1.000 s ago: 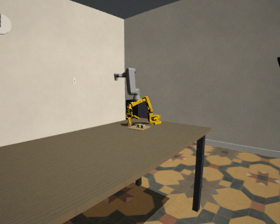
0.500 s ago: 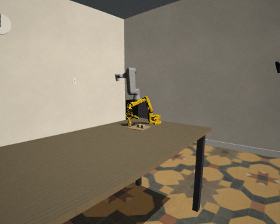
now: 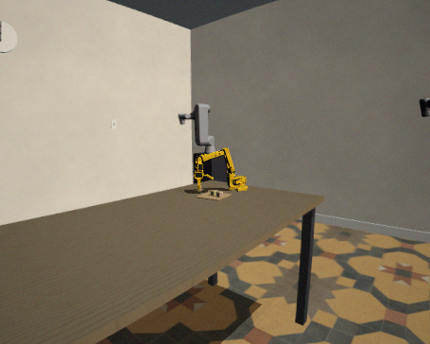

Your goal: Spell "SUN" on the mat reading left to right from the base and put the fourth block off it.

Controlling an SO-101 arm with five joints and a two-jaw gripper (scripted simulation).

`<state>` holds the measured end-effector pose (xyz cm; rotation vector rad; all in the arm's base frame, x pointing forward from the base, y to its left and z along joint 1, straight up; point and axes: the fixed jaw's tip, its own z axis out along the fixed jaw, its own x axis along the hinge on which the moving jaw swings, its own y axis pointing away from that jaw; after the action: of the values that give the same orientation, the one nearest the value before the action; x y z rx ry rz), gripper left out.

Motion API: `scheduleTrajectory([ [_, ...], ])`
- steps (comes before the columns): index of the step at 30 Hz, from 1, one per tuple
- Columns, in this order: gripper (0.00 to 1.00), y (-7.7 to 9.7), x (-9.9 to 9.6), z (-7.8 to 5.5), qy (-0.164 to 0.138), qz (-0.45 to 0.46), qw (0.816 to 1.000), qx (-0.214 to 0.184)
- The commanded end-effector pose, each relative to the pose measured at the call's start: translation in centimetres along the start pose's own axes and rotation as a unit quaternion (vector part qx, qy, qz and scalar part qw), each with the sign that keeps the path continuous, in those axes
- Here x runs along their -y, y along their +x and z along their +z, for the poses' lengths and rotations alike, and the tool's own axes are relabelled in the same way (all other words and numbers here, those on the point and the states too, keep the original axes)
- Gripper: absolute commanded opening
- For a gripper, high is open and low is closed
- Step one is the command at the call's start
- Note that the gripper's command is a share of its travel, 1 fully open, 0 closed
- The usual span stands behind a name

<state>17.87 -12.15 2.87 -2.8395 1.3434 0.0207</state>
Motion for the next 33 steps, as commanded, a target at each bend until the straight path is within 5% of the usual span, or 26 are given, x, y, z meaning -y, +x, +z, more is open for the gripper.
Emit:
scheduleTrajectory([
  [1, 0.0, 1.1, 0.4, -2.3, 0.014, 0.0, 0.999, -0.04],
  [12, 0.0, 0.7, 0.1, -4.7, 0.014, 0.0, 0.999, -0.04],
  [33, 0.0, -0.4, 1.3, -4.7, 0.019, 0.075, 0.996, -0.038],
])
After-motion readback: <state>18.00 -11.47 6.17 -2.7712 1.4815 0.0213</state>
